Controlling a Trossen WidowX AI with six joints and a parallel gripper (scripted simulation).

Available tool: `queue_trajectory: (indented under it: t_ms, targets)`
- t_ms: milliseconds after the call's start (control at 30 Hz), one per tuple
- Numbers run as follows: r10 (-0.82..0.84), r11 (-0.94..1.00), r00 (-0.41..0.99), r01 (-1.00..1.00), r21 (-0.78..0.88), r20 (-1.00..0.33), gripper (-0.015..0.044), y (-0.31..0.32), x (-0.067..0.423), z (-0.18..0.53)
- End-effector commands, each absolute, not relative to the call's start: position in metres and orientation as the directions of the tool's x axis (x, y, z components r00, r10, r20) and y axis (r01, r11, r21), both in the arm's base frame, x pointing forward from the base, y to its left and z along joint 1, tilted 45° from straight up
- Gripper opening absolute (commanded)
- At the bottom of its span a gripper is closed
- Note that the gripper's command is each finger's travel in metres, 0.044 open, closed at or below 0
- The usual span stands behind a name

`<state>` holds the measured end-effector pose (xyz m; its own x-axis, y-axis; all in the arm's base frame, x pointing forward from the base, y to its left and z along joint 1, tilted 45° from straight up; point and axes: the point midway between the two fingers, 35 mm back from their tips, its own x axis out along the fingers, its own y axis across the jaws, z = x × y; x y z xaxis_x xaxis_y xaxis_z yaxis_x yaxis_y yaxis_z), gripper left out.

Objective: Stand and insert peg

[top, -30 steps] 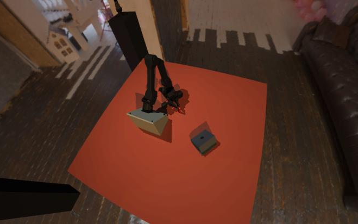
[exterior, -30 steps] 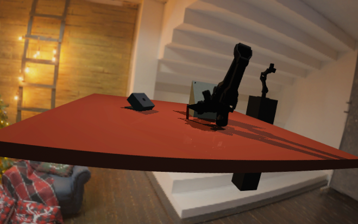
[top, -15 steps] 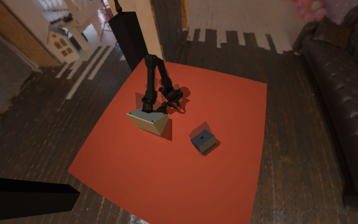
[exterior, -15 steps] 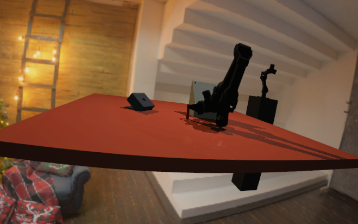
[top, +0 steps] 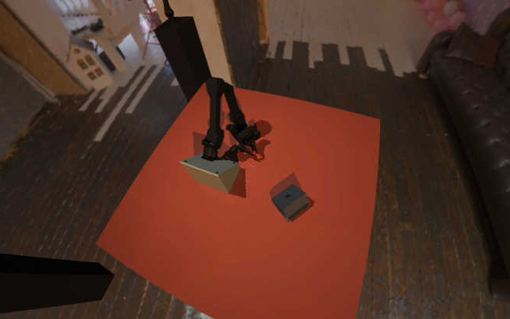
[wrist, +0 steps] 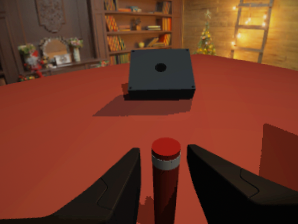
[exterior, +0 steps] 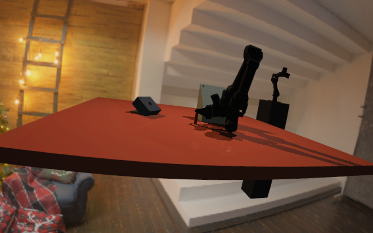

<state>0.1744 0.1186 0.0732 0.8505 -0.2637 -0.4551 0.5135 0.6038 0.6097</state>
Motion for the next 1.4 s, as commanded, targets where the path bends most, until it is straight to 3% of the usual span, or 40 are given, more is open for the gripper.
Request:
queue_trajectory:
  t_ms: [0,567,967,1367]
  targets:
    - [-0.263,0.604,0.850,0.514,0.610,-0.455,0.0130,0.119,0.174,0.073]
    - [-0.263,0.604,0.850,0.514,0.610,-0.455,0.0130,0.119,0.174,0.073]
    - [-0.263,0.604,0.850,0.514,0.610,-0.455,0.0440,0.119,0.174,0.073]
    - [-0.269,0.594,0.836,0.535,0.601,-0.479,0.0440,0.105,0.182,0.097]
